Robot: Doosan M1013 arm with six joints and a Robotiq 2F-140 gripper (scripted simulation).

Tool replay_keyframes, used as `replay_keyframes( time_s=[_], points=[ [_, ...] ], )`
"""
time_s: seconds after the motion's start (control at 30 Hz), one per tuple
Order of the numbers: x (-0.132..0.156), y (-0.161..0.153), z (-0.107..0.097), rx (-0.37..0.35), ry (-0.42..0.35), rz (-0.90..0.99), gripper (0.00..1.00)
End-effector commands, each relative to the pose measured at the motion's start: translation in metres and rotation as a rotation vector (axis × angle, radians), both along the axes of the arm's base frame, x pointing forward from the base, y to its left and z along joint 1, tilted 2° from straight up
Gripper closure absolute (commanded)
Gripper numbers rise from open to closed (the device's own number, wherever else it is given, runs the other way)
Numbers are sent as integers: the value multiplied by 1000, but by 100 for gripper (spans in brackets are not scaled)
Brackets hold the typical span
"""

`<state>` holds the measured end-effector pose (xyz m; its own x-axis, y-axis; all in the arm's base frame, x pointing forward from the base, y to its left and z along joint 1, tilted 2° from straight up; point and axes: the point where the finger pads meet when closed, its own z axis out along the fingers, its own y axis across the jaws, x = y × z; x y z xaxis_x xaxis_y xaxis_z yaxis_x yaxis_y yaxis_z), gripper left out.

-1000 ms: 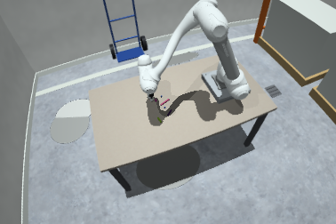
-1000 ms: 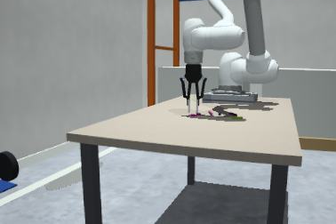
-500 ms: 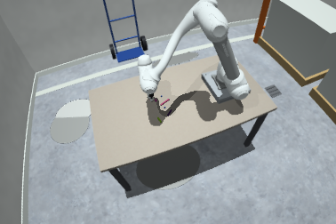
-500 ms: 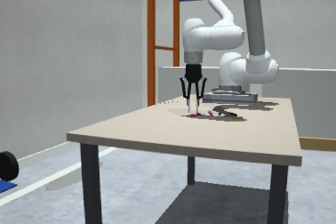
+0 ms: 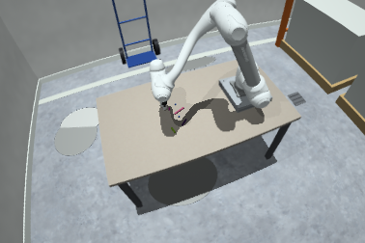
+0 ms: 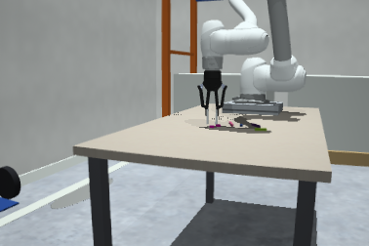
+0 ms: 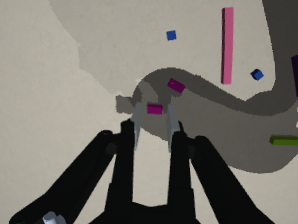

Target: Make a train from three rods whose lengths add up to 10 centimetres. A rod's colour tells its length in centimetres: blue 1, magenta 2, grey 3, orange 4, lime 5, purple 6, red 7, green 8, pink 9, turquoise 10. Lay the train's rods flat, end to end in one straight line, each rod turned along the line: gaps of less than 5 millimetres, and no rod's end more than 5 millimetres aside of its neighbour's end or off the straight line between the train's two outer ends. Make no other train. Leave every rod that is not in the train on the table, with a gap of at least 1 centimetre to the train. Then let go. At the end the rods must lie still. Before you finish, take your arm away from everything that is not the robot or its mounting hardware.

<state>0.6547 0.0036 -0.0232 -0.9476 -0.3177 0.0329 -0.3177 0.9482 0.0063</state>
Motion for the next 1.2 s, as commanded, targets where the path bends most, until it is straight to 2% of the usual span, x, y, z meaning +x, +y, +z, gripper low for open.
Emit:
replay_keyframes(
  time_s=[0.0,0.7,1.17],
  points=[
    [0,0,0,0,0,0,79],
    [-1,0,-16,0,0,0,79],
    [-1,0,-17,0,0,0,79]
  ],
)
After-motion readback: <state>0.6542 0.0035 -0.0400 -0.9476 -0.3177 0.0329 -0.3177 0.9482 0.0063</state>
